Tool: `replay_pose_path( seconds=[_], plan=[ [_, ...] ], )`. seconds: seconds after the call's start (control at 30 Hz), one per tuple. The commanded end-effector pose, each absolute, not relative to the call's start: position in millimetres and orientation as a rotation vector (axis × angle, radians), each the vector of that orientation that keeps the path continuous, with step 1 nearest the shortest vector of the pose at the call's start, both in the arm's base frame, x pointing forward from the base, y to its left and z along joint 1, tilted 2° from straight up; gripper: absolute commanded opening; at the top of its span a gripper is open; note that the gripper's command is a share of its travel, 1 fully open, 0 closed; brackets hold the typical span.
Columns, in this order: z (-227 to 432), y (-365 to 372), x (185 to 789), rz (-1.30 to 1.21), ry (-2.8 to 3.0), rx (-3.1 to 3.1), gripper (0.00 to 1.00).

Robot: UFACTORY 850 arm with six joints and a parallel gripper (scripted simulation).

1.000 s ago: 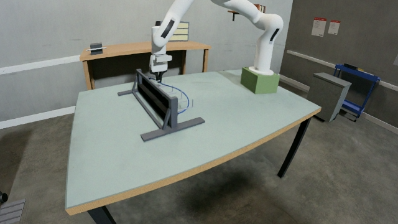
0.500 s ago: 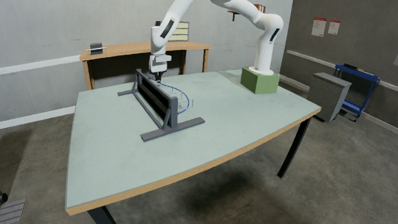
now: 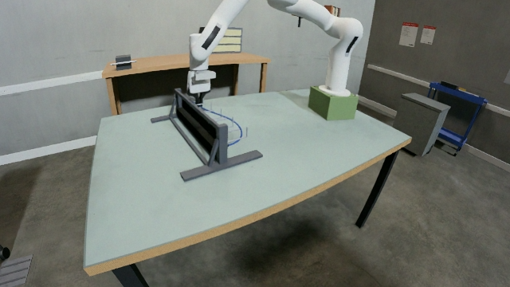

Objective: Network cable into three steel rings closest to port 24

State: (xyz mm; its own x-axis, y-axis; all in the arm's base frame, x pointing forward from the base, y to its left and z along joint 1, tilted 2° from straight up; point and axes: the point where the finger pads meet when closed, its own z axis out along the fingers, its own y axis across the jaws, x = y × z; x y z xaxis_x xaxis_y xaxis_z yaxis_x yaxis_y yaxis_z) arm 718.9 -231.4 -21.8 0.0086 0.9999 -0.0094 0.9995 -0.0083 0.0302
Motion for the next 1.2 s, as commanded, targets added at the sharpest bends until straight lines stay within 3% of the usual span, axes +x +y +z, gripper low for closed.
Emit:
replay_pose_path(
  seconds=[0.0,1.17],
  plan=[
    [-20.1,-231.9,728.8,0.024,2.191,2.21,0.0],
    [-19.8,-231.9,737.7,0.024,2.191,2.21,0.0]
  ],
)
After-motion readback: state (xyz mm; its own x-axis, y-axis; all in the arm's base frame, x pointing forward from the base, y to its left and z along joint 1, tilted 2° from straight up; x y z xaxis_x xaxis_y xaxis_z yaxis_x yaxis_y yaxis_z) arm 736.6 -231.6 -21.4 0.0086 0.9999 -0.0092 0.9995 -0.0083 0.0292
